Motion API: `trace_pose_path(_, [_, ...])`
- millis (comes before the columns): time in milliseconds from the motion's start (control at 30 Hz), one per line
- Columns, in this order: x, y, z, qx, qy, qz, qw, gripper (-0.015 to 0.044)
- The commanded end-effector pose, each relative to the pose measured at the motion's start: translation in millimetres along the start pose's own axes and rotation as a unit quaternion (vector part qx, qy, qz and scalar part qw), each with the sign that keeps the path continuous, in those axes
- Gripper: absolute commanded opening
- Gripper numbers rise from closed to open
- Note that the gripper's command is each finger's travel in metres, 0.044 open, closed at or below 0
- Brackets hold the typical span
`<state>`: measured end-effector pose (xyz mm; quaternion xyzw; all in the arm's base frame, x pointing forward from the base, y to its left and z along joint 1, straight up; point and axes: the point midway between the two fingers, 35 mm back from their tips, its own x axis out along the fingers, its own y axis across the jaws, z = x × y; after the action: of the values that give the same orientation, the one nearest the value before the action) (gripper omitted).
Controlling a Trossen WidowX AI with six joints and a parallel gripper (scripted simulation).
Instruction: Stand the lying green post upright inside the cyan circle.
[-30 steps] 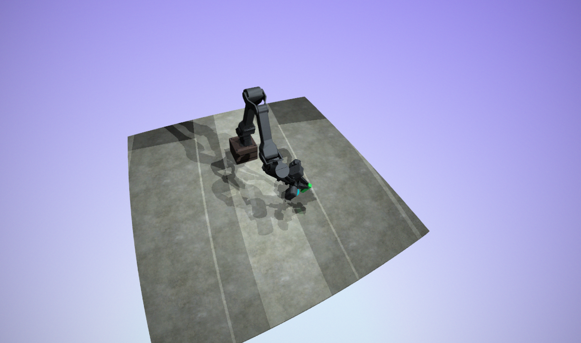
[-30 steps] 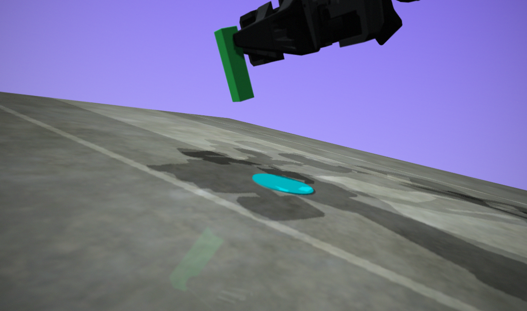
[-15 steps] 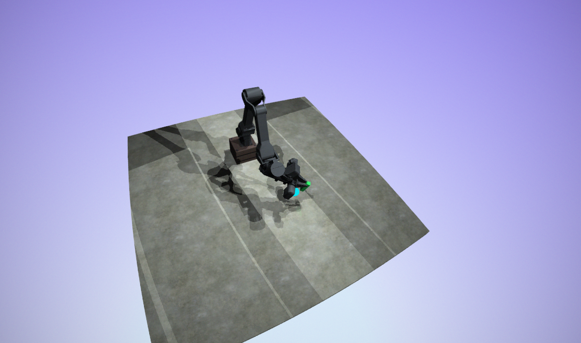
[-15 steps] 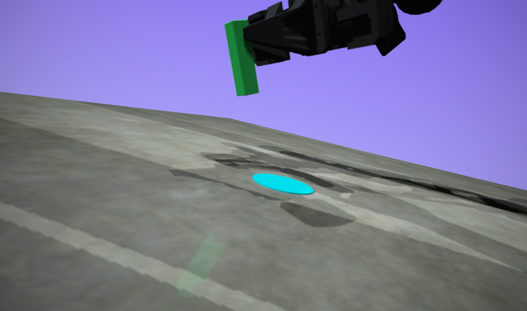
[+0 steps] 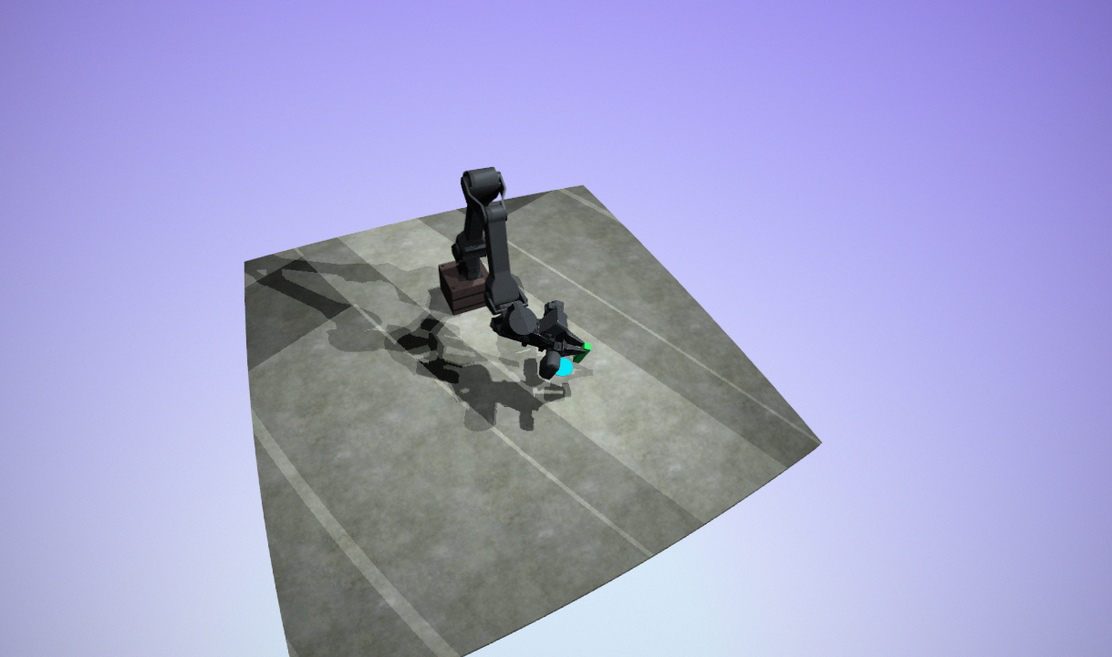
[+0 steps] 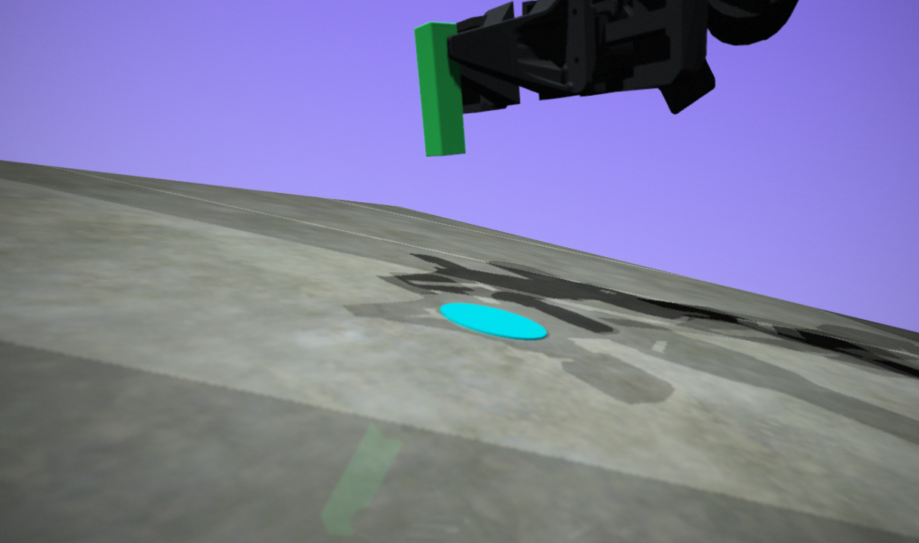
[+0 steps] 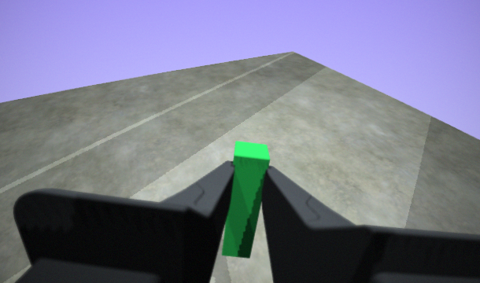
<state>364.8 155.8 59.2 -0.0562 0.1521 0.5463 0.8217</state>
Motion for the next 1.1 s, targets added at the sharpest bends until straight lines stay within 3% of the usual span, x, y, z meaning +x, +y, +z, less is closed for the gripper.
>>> trace_pose_path(0, [-3.3,2.6,0.1,-0.002,-0.011,0.005,1.0,0.0023])
trace_pose_path(1067, [-29.7,24.2,2.0,-0.035,-0.08,0.036,0.996,0.0023])
